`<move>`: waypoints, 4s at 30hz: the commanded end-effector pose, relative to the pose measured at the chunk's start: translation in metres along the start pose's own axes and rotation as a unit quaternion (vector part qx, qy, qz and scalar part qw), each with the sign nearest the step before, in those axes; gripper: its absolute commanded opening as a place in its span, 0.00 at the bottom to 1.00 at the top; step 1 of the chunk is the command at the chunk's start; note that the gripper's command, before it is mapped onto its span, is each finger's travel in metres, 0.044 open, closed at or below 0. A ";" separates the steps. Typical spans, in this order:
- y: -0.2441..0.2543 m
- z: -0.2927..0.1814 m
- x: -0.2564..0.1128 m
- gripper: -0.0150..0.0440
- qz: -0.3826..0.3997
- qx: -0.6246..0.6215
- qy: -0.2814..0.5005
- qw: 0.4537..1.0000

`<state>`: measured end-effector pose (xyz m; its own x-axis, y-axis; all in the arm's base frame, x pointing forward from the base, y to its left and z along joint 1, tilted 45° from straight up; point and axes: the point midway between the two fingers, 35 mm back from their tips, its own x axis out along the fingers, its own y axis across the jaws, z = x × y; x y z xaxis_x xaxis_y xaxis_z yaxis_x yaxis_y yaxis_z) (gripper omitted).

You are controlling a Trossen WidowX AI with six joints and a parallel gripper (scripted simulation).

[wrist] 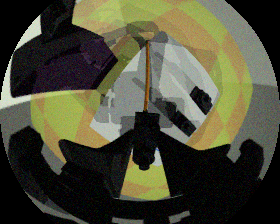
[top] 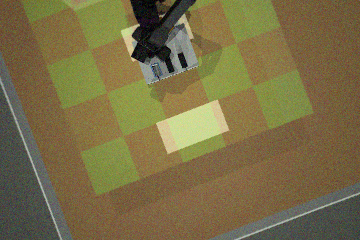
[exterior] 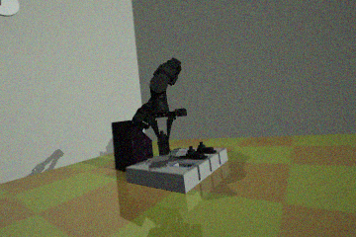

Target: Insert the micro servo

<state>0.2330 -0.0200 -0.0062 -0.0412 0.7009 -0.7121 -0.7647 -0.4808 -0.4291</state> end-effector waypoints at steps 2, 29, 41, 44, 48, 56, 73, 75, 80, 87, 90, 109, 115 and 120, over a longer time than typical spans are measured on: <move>0.013 -0.021 -0.002 0.25 0.001 -0.001 0.004 1.000; 0.017 -0.027 -0.002 0.25 0.000 0.328 0.005 0.945; 0.017 -0.027 -0.002 0.25 -0.001 0.516 0.005 0.856; 0.017 -0.027 -0.002 0.25 -0.002 0.560 0.005 0.828; 0.017 -0.027 -0.002 0.25 -0.002 0.616 0.004 0.788; 0.017 -0.027 -0.002 0.25 -0.003 0.719 0.004 0.695; 0.017 -0.027 -0.002 0.25 -0.004 0.878 0.003 0.479; 0.017 -0.027 -0.002 0.25 -0.004 0.878 0.003 0.479; 0.014 -0.029 -0.002 0.25 -0.004 0.878 0.003 0.480; -0.009 -0.043 -0.002 0.25 -0.004 0.877 0.003 0.480; -0.019 -0.050 -0.002 0.25 -0.004 0.877 0.003 0.480; -0.077 -0.085 -0.003 0.25 -0.005 0.877 0.002 0.481; -0.077 -0.085 0.002 0.25 -0.005 0.877 0.002 0.481; -0.077 -0.085 0.010 0.25 -0.005 0.877 0.002 0.481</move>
<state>0.3461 -0.0253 -0.0246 -0.0338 0.6920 -0.7211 -0.1365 0.7116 0.6892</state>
